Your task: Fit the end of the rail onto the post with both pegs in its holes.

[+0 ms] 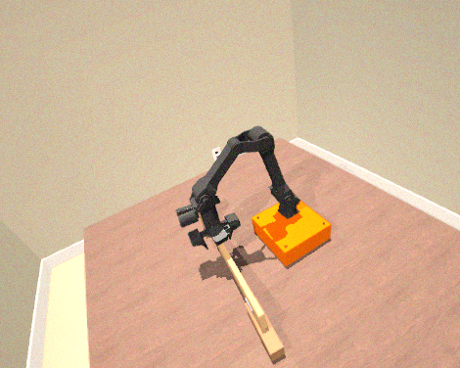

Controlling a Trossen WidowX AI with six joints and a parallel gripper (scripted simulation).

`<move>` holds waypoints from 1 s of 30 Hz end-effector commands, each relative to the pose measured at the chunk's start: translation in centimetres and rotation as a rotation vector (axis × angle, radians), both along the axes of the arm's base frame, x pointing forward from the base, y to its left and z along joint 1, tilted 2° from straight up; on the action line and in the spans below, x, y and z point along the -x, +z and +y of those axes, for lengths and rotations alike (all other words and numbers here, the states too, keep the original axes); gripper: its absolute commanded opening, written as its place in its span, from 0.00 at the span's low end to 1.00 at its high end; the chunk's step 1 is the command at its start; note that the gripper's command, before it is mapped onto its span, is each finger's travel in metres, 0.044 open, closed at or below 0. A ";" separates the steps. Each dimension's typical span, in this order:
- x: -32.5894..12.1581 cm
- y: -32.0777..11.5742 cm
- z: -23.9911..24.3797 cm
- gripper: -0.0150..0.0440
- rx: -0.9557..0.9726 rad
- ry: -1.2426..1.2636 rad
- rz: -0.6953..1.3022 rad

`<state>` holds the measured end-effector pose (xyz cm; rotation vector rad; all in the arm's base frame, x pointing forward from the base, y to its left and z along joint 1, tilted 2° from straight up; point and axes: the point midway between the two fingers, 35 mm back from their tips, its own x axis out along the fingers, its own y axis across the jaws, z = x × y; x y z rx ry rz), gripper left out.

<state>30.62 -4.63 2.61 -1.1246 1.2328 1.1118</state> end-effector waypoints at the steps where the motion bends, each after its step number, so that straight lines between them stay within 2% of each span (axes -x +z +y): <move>1: 0.2 -1.1 0.1 1.00 -0.007 0.004 0.014; 25: 0.4 -4.6 0.3 1.00 -0.007 0.004 0.014; 30: 0.4 -4.6 0.3 0.78 -0.007 0.004 0.014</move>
